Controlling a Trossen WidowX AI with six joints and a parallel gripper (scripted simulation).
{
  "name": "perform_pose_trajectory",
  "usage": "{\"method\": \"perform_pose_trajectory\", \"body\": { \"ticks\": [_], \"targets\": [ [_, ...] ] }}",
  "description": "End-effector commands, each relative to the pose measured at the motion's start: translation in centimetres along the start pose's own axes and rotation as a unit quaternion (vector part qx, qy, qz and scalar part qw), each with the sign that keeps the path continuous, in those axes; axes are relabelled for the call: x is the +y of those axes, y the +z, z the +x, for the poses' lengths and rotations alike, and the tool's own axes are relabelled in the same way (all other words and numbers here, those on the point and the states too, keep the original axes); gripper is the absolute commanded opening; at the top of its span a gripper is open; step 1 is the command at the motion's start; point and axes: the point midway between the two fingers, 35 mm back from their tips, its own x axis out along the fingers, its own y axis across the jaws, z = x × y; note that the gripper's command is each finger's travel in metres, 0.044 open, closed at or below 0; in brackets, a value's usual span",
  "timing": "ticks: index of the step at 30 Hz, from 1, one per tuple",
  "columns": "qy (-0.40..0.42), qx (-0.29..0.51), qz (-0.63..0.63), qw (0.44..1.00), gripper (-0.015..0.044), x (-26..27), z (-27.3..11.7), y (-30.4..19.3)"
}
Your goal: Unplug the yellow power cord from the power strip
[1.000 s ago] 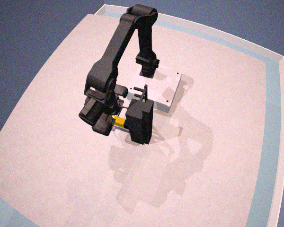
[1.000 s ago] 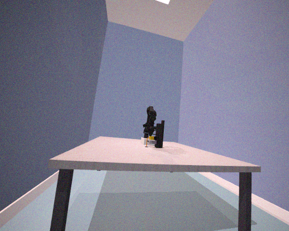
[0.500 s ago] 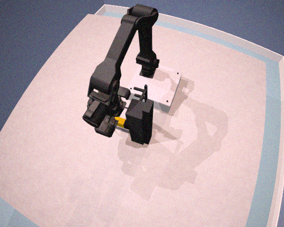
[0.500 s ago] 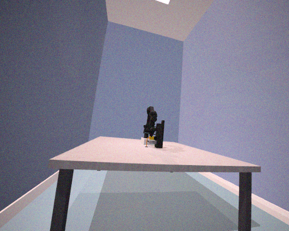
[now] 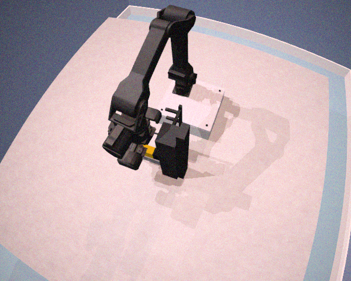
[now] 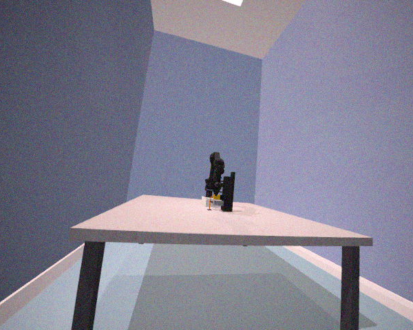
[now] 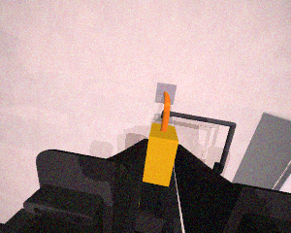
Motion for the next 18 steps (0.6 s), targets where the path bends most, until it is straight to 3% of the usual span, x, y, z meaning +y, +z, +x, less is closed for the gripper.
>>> {"method": "perform_pose_trajectory", "body": {
  "ticks": [1,18],
  "targets": [
    [0.001,0.0,-0.001,1.0,0.0,0.1,0.0,0.0],
    [0.001,-0.001,0.0,1.0,0.0,0.2,0.0,2.5]
  ]
}}
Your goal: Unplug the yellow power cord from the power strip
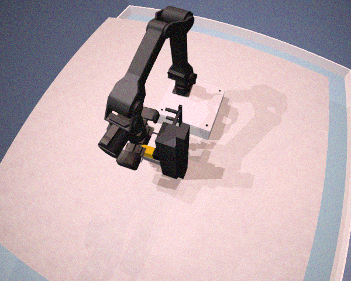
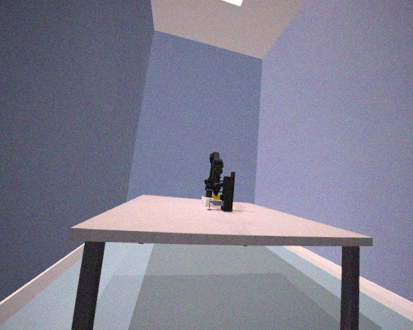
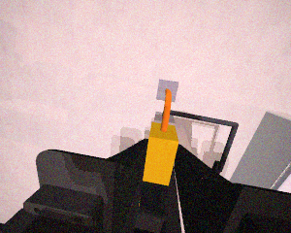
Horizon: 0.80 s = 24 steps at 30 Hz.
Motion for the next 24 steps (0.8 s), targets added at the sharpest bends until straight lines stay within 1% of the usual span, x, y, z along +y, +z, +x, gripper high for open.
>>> {"method": "perform_pose_trajectory", "body": {
  "ticks": [1,21,24],
  "targets": [
    [0.001,-0.027,0.009,1.0,0.0,0.0,-0.2,2.4],
    [0.0,-0.028,0.011,1.0,0.0,-0.6,-0.5,5.6],
    [-0.001,-0.027,0.012,1.0,0.0079,-0.5,-0.3,4.5]
  ]
}}
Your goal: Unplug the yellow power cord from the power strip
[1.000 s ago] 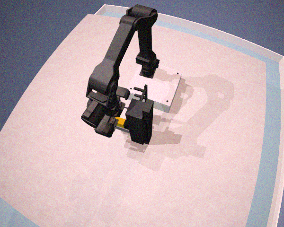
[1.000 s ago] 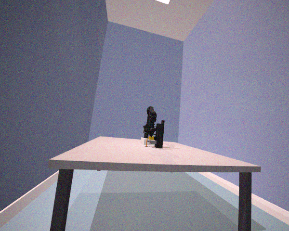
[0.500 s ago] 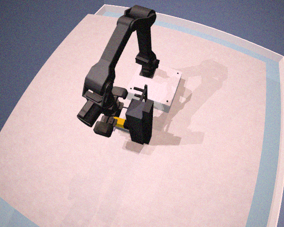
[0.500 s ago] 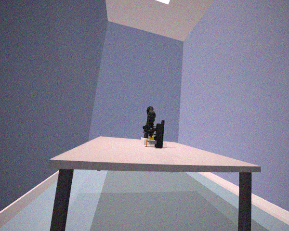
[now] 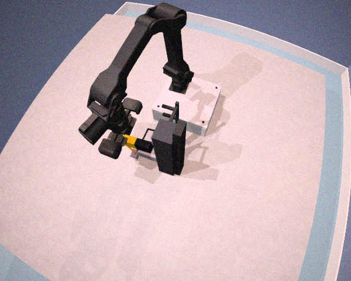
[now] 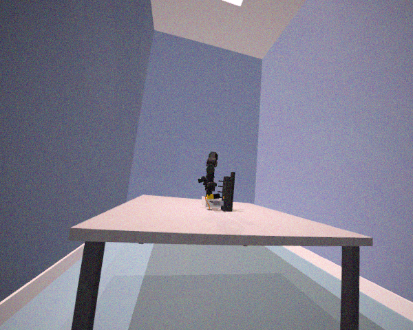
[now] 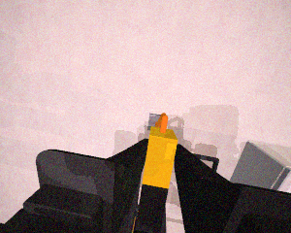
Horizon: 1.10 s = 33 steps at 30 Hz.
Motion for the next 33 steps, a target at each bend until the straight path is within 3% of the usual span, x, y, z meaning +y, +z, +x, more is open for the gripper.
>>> {"method": "perform_pose_trajectory", "body": {
  "ticks": [1,9,14,18,33],
  "targets": [
    [0.002,-0.003,-0.002,1.0,0.0105,0.2,0.0,-0.9],
    [0.002,-0.003,-0.002,1.0,0.0315,0.2,0.0,-0.9],
    [0.002,-0.005,-0.002,1.0,0.044,0.4,-0.7,2.2],
    [0.002,-0.006,-0.002,1.0,0.044,0.2,-1.3,5.1],
    [0.002,-0.006,-0.002,1.0,0.044,0.2,-1.3,5.1]
  ]
}}
